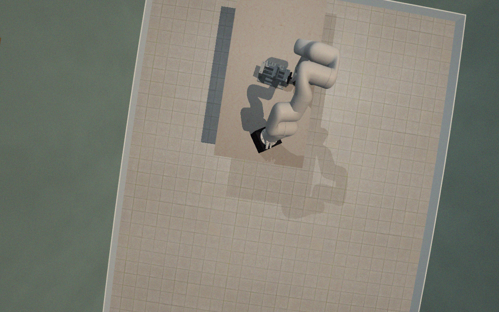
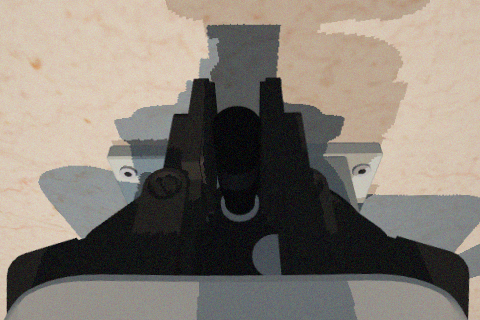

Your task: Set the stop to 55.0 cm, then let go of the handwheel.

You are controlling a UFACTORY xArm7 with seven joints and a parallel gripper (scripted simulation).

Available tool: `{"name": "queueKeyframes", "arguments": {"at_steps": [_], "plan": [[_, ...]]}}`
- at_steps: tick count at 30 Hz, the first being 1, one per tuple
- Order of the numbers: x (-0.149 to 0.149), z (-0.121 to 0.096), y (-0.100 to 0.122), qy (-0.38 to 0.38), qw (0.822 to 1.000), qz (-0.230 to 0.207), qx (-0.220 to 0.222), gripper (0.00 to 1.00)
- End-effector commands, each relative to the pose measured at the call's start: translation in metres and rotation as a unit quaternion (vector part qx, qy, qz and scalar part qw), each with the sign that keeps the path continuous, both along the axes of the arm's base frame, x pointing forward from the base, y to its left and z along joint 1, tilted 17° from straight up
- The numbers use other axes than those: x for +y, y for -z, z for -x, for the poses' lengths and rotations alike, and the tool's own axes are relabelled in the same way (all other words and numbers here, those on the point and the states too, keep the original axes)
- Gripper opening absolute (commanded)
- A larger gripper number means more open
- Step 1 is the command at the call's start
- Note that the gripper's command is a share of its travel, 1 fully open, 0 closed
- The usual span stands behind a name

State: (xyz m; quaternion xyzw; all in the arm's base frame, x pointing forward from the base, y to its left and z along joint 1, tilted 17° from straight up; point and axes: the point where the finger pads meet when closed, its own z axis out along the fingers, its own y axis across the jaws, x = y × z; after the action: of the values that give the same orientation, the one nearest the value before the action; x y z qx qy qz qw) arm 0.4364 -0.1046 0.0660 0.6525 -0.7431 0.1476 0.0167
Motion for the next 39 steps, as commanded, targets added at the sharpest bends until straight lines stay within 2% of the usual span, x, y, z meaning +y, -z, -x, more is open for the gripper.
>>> {"name": "queueKeyframes", "arguments": {"at_steps": [1, 39], "plan": [[0.0, 0.0, 0.0, 0.0, 1.0, 0.0, -0.001, 0.06], [0.002, 0.018, 0.006, 0.0, 1.0, 0.0, -0.001, 0.06]]}}
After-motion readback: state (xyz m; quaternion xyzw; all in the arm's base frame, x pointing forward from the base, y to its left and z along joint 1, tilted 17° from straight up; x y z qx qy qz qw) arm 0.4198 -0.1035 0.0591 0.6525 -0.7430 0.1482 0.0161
